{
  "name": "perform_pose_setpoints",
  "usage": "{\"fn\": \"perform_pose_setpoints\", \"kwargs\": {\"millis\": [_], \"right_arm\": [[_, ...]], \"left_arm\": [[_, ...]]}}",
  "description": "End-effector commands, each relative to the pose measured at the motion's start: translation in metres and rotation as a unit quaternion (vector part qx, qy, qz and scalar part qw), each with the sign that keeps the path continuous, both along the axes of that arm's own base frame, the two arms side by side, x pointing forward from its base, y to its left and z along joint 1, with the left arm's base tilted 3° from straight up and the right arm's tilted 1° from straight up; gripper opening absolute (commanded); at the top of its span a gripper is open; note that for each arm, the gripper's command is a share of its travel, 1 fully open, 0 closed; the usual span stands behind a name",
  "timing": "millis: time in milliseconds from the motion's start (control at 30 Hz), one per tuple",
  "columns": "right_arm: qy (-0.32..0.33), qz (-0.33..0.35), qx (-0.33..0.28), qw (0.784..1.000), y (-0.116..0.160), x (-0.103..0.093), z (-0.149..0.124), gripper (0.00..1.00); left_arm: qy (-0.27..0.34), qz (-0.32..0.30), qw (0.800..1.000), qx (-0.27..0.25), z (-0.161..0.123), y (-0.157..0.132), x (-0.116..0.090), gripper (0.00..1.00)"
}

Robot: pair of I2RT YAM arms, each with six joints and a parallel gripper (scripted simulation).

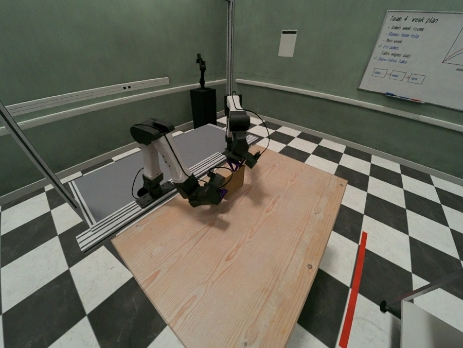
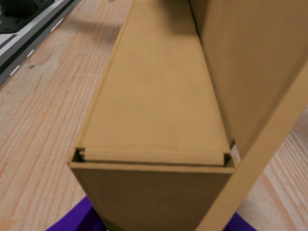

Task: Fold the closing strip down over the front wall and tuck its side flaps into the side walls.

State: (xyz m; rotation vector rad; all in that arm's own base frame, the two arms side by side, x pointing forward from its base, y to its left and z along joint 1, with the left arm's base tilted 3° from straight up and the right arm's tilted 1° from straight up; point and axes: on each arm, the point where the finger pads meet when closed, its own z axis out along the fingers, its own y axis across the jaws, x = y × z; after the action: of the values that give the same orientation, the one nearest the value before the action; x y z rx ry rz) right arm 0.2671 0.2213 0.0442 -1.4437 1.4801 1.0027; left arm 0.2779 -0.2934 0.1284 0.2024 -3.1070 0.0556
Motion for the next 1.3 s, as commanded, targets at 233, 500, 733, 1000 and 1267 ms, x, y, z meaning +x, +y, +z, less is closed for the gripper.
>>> {"fn": "perform_pose_setpoints", "kwargs": {"millis": [233,500,733,1000,1267], "right_arm": [[-0.009,0.000,0.003,1.000,0.0018,0.0030,0.0040,0.45],[-0.009,0.000,0.003,1.000,0.0018,0.0030,0.0040,0.45],[-0.009,0.000,0.003,1.000,0.0018,0.0030,0.0040,0.45],[-0.009,0.000,0.003,1.000,0.0018,0.0030,0.0040,0.45],[-0.009,0.000,0.003,1.000,0.0018,0.0030,0.0040,0.45]], "left_arm": [[-0.001,-0.008,1.000,0.000,-0.0020,-0.0038,0.0053,0.54],[-0.001,-0.008,1.000,0.000,-0.0022,-0.0037,0.0055,0.54],[-0.001,-0.008,1.000,0.000,-0.0022,-0.0037,0.0055,0.54],[-0.001,-0.013,1.000,0.001,-0.0023,-0.0037,0.0054,0.54],[-0.001,-0.012,1.000,0.001,-0.0024,-0.0038,0.0056,0.54]]}}
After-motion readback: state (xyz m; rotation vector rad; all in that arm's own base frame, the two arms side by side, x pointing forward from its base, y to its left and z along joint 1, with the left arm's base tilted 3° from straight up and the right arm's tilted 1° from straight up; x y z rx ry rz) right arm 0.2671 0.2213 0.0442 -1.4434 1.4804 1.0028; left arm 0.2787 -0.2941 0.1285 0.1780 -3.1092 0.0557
